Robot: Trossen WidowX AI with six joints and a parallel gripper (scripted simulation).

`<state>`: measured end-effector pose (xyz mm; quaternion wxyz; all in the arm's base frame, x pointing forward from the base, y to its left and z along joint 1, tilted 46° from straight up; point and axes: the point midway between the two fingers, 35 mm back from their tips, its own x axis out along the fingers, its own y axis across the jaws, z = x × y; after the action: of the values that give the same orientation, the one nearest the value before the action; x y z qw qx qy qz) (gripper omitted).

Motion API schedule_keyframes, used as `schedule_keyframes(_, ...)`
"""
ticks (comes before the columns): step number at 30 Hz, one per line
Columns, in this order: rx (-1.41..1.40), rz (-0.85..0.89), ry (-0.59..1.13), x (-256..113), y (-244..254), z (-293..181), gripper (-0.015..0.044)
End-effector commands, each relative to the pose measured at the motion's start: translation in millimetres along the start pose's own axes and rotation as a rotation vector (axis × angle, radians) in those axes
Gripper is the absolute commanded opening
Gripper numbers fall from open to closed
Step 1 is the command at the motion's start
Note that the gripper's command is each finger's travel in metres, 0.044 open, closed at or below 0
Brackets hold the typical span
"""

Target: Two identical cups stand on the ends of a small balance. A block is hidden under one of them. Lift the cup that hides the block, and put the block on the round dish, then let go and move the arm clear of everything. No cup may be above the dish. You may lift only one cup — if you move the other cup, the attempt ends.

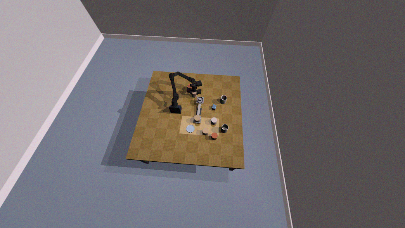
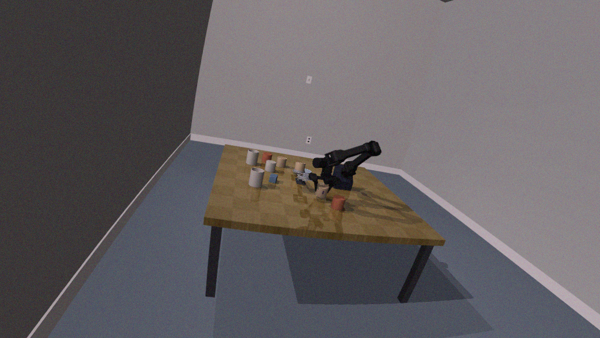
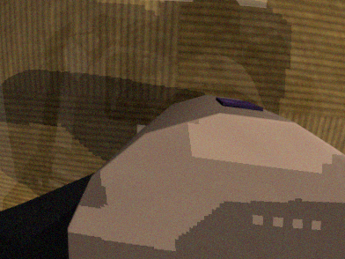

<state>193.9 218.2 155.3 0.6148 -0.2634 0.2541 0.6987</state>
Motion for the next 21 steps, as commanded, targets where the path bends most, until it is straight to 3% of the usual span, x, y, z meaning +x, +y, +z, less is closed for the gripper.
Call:
schedule_keyframes(1, 0.006, -0.005, 0.004, 4.5, -1.1, -1.3, 0.0)
schedule_keyframes(9, 0.006, -0.005, 0.003, 17.7, -1.0, -1.2, 0.0)
schedule_keyframes(21, 0.004, 0.001, 0.0, 13.0, 0.1, -0.7, 0.0315)
